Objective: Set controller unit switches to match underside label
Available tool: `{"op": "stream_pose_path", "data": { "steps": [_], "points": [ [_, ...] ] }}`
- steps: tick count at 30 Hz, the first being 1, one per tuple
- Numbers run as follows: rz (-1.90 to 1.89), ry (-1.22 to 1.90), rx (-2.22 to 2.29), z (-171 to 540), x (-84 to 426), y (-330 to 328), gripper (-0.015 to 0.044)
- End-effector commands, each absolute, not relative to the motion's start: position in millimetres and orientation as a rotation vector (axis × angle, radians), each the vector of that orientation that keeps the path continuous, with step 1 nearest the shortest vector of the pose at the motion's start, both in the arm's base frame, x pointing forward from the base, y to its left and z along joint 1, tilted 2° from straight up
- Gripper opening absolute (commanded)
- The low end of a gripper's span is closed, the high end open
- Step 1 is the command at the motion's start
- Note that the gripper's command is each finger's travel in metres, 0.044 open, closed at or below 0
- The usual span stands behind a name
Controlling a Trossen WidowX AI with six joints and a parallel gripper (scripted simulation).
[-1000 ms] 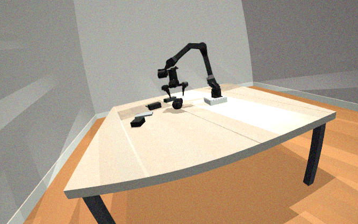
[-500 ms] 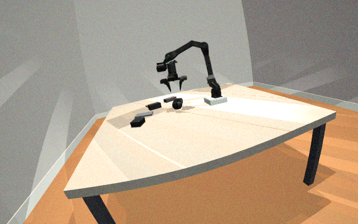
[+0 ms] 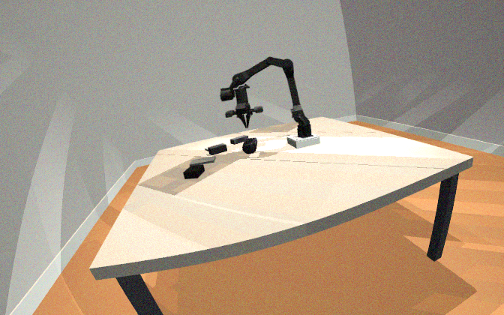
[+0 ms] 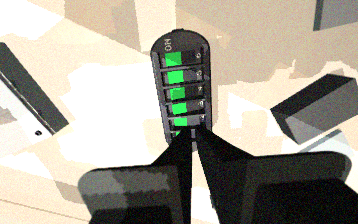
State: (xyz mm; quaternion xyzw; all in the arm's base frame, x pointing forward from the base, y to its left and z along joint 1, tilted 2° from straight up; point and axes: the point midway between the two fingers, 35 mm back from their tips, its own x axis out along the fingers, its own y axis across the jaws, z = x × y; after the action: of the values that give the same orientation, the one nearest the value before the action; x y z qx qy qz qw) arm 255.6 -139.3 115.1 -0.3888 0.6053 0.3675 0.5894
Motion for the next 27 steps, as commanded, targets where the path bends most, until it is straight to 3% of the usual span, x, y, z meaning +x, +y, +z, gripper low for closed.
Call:
{"op": "stream_pose_path", "data": {
  "steps": [1, 7, 23, 26, 27],
  "points": [
    [0.853, 1.41, -0.903, 115.6, 255.5, -139.2, 0.0],
    [0.853, 1.41, -0.903, 115.6, 255.5, -139.2, 0.0],
    [0.856, 1.409, -0.905, 115.1, 255.5, -139.3, 0.042],
    [0.856, 1.409, -0.905, 115.1, 255.5, -139.3, 0.044],
    [0.857, 1.409, -0.906, 113.4, 257.0, -140.0, 0.0414]
  ]
}}
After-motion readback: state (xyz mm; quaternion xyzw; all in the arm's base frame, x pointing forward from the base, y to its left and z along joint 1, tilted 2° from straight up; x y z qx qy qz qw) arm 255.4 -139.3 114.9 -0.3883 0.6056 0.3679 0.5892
